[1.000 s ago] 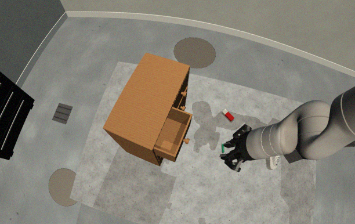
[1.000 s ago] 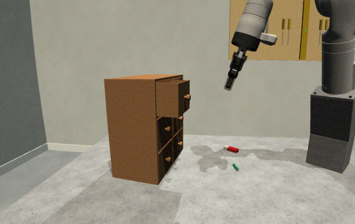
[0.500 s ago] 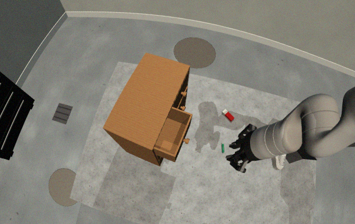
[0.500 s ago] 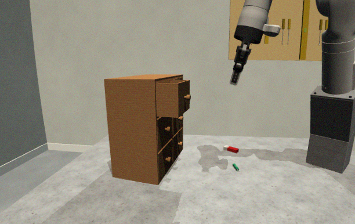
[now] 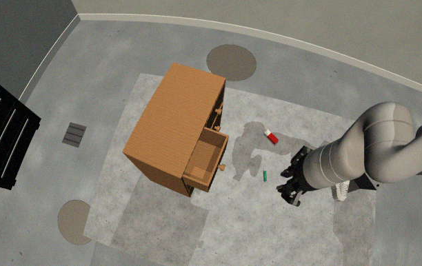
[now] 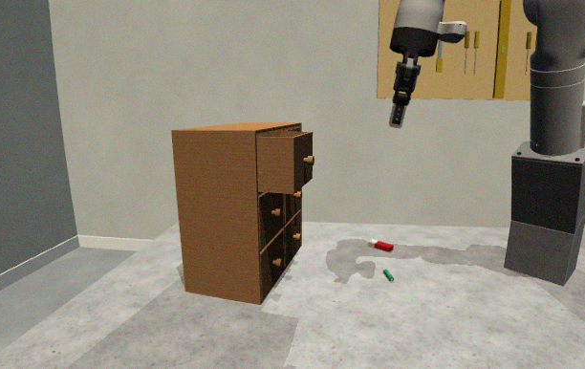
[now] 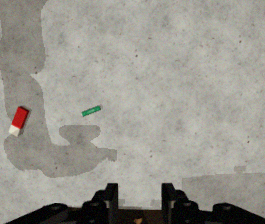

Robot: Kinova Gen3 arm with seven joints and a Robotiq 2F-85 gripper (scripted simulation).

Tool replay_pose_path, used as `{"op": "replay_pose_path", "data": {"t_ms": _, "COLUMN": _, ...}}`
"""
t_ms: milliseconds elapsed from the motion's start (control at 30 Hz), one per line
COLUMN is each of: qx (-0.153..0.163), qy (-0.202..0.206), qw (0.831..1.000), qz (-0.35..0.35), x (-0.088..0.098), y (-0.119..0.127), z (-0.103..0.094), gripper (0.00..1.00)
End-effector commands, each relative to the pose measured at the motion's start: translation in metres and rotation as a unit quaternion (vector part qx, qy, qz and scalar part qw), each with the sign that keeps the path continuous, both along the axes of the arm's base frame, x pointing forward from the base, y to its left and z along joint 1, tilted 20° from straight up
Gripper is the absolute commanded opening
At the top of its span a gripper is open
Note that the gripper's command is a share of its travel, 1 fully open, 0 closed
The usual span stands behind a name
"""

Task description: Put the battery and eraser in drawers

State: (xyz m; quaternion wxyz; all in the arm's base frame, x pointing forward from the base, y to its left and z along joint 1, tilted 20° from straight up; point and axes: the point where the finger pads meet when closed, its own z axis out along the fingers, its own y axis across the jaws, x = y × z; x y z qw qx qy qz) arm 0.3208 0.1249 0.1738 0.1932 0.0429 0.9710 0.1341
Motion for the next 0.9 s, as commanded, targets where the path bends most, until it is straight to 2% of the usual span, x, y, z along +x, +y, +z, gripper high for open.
{"op": "replay_pose_path", "data": {"t_ms": 0, "qx": 0.005, "qy": 0.0, "qw": 1.0, "qz": -0.005, "x": 0.001, "y": -0.007, "z": 0.007, "gripper": 0.33}}
{"op": "replay_pose_path", "data": {"t_ms": 867, "qx": 0.008, "qy": 0.065, "qw": 0.998, "qz": 0.014, "x": -0.031, "y": -0.013, "z": 0.033, "gripper": 0.33}}
